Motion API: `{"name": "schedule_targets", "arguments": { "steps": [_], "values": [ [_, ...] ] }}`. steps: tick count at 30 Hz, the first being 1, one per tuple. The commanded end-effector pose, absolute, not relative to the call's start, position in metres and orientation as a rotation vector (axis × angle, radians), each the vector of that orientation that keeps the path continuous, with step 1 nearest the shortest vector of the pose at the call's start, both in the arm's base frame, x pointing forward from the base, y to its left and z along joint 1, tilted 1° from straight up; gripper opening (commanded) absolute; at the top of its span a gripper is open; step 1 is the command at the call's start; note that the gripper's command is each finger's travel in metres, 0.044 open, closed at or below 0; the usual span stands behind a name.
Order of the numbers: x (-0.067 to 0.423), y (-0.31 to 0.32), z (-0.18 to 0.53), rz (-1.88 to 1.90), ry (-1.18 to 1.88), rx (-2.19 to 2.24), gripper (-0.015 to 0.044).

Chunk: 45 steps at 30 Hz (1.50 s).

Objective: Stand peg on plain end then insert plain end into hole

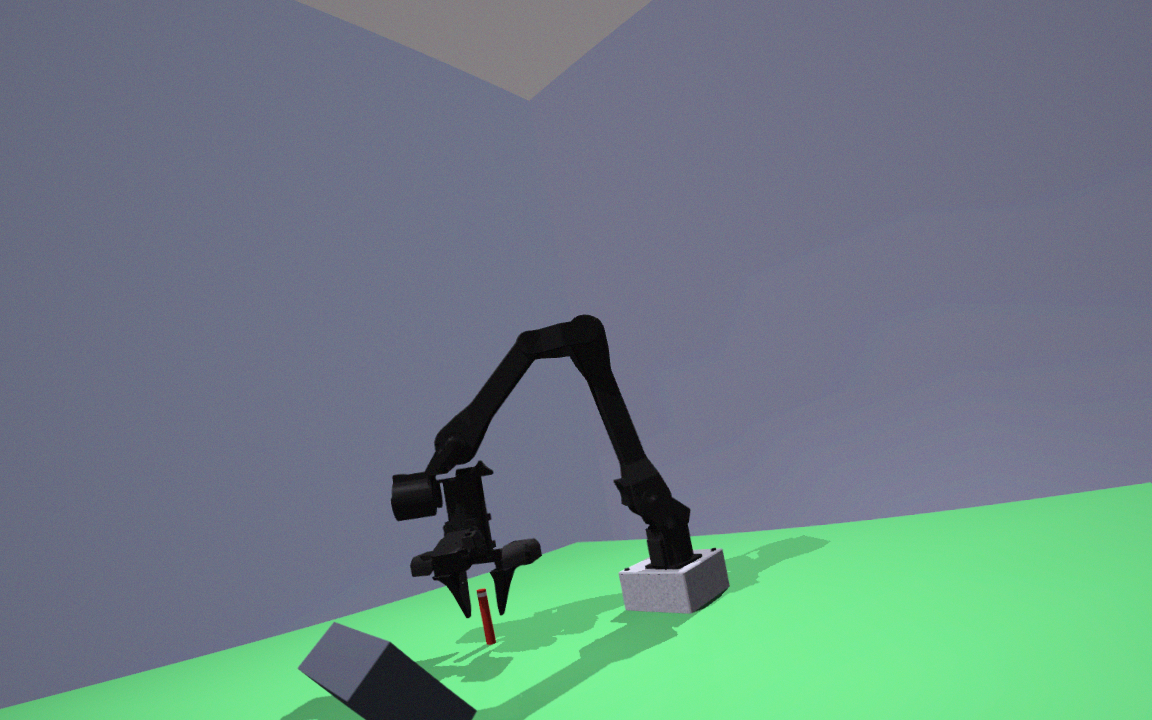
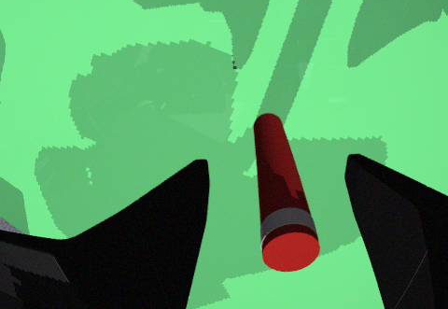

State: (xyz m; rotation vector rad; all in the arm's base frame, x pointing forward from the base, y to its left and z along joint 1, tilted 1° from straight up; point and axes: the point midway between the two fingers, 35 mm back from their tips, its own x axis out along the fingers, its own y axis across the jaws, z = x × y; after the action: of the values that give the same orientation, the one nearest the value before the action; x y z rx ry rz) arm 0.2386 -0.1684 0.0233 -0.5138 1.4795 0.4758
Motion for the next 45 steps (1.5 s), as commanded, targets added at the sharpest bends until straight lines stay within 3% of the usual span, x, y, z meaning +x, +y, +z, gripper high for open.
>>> {"name": "schedule_targets", "arguments": {
  "steps": [1, 5, 12, 34, 45],
  "values": [
    [0.239, -0.168, 0.024, 0.475, 1.479, -0.514, 0.0151],
    [0.239, -0.168, 0.024, 0.475, 1.479, -0.514, 0.0046],
    [0.239, -0.168, 0.024, 0.475, 1.479, -0.514, 0.0],
    [0.238, -0.168, 0.101, 0.475, 1.486, -0.509, 0.0],
    [0.244, -0.161, 0.102, 0.493, 1.447, -0.577, 0.0]
  ]
}}
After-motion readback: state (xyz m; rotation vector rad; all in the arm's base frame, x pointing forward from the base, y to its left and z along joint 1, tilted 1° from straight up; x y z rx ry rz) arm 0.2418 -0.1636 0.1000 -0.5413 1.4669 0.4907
